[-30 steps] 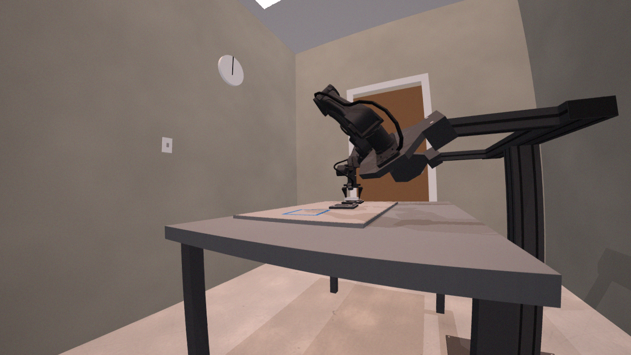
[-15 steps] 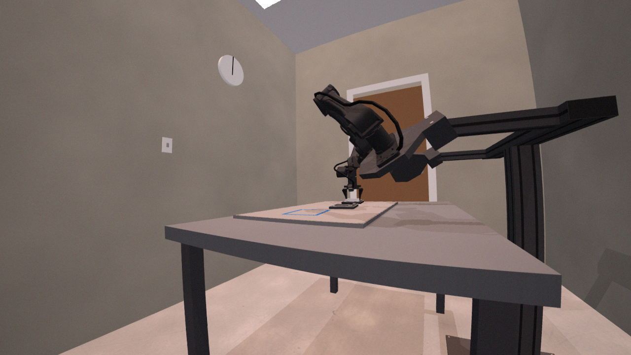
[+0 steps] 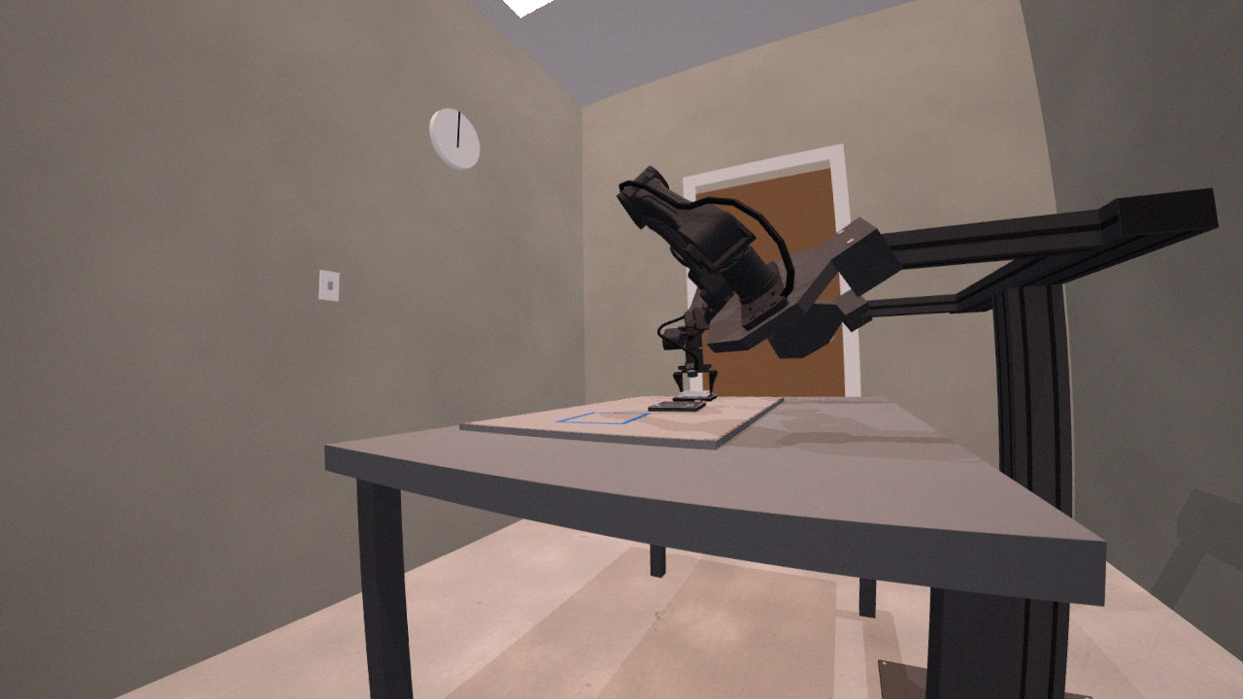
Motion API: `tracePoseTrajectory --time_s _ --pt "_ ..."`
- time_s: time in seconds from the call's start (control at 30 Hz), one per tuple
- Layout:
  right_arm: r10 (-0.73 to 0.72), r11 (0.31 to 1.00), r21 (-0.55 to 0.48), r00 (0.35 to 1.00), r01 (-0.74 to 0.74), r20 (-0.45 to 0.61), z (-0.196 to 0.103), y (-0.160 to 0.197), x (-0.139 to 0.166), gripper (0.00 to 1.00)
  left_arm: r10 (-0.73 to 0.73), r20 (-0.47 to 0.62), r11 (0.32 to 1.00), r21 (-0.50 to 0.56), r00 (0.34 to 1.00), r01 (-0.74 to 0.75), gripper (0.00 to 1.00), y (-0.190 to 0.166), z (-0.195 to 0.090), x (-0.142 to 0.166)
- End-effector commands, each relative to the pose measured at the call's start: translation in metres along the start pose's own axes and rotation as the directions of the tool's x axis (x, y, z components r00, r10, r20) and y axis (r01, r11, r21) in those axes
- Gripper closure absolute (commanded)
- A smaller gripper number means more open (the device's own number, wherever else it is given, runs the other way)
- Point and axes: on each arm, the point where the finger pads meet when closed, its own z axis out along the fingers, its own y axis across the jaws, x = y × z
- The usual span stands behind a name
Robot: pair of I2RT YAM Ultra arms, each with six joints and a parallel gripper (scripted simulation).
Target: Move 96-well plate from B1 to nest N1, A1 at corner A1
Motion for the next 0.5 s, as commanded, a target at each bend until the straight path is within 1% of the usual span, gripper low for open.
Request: tracePoseTrajectory --time_s 0.0,0.07,0.2,0.3,0.37,0.43,0.47 --pt "0.015 0.999 0.045 1.0 -0.015 -0.002 -0.013 -0.006 0.001 0.0 -0.006 0.052 1.0 0.009 0.999 0.005 0.0 -0.005 0.003 -0.016" --pt "0.031 0.998 0.062 1.0 -0.031 -0.004 -0.018 -0.006 0.003 0.0 -0.006 0.052 1.0 0.009 0.999 0.005 0.0 -0.005 0.003 -0.016" --pt "0.017 0.999 0.045 1.0 -0.017 -0.003 -0.028 0.0 0.004 0.0 -0.006 0.052 1.0 0.009 0.999 0.005 0.0 -0.005 0.003 -0.016" --pt "0.022 0.998 0.051 1.0 -0.022 0.001 -0.032 -0.007 0.003 0.0 -0.006 0.052 1.0 0.009 0.999 0.005 0.0 -0.005 0.003 -0.016" --pt "0.032 0.998 0.063 0.999 -0.032 -0.002 -0.041 -0.019 0.006 0.0 -0.006 0.052 1.0 0.009 0.999 0.005 0.0 -0.005 0.003 -0.016" --pt "0.032 0.998 0.063 0.999 -0.032 -0.002 -0.041 -0.019 0.006 0.0 -0.006 0.052 1.0 0.009 0.999 0.005 0.0 -0.005 0.003 -0.016" --pt "0.032 0.997 0.063 0.999 -0.032 -0.001 -0.049 -0.023 0.006 0.0 -0.006 0.052 1.0 0.009 0.999 0.005 0.0 -0.005 0.003 -0.016"
